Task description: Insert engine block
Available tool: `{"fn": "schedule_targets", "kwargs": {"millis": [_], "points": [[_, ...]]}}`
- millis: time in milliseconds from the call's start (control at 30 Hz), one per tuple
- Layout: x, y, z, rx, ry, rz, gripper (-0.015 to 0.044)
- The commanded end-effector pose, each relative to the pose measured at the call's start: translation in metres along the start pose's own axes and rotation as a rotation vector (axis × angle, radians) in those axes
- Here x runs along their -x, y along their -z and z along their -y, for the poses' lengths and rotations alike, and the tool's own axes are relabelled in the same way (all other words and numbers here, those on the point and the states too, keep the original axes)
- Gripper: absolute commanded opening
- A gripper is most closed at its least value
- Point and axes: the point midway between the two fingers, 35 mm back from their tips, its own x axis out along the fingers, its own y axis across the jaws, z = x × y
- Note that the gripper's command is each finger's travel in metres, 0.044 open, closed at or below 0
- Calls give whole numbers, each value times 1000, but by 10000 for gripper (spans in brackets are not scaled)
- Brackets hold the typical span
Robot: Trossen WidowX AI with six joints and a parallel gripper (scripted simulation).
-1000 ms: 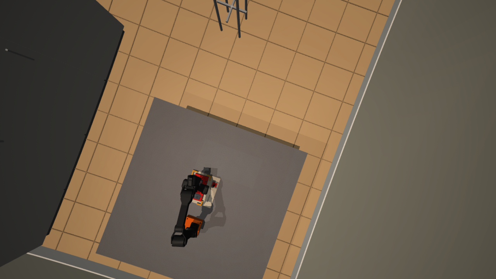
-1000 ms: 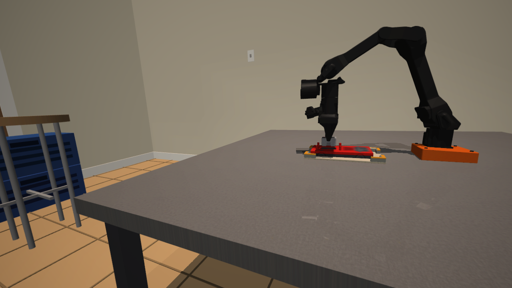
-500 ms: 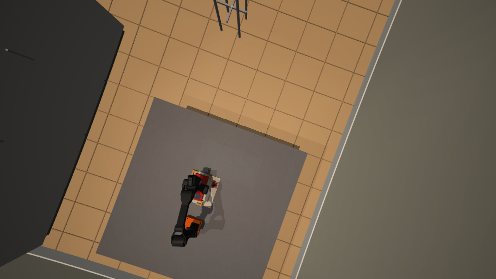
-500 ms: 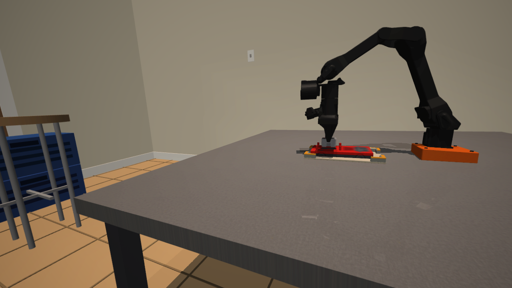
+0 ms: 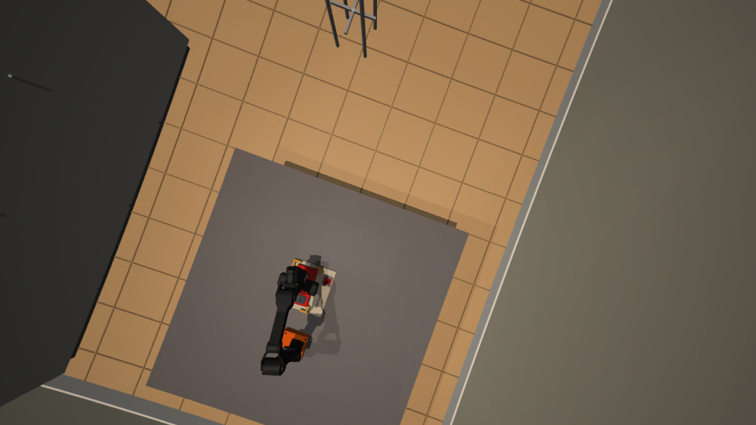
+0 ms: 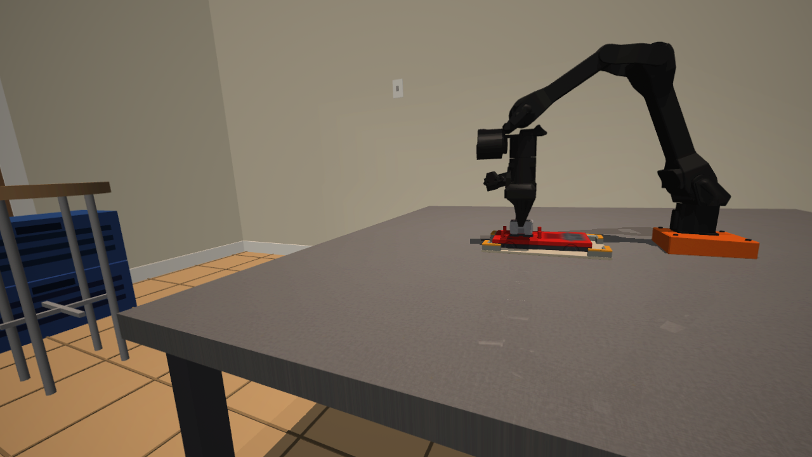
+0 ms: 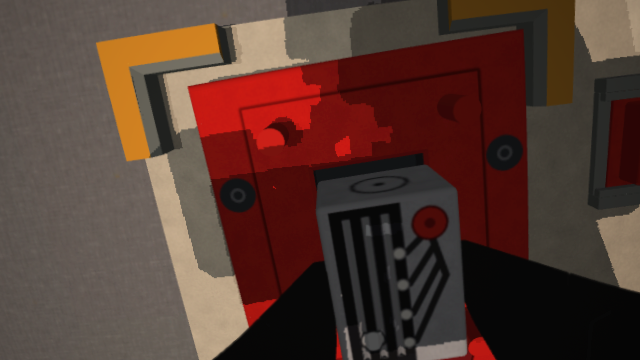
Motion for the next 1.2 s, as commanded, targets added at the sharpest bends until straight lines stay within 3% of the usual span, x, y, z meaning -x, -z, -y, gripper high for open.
{"fn": "schedule_targets", "kwargs": {"millis": [0,1167], "points": [[-1,0,-1,7,-5,-1,159],[-8,0,-1,1,-5,-1,159]]}}
